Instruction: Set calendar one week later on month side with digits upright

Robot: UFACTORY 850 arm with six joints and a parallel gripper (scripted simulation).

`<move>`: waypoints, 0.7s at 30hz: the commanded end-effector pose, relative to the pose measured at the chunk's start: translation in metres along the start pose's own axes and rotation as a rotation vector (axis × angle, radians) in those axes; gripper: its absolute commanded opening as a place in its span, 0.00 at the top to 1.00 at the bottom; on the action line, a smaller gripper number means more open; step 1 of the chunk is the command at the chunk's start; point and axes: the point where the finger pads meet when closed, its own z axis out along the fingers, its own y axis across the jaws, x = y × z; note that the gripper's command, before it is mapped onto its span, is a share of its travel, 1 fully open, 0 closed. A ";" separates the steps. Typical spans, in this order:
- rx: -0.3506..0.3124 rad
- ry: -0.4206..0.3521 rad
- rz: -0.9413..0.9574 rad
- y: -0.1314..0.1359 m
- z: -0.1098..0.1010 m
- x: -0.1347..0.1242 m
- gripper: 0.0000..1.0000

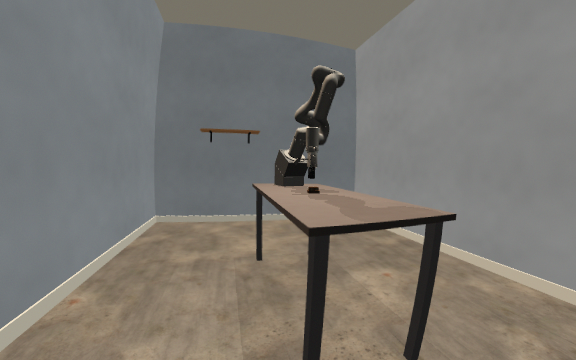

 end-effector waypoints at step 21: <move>0.000 0.000 0.000 -0.001 0.026 0.000 0.53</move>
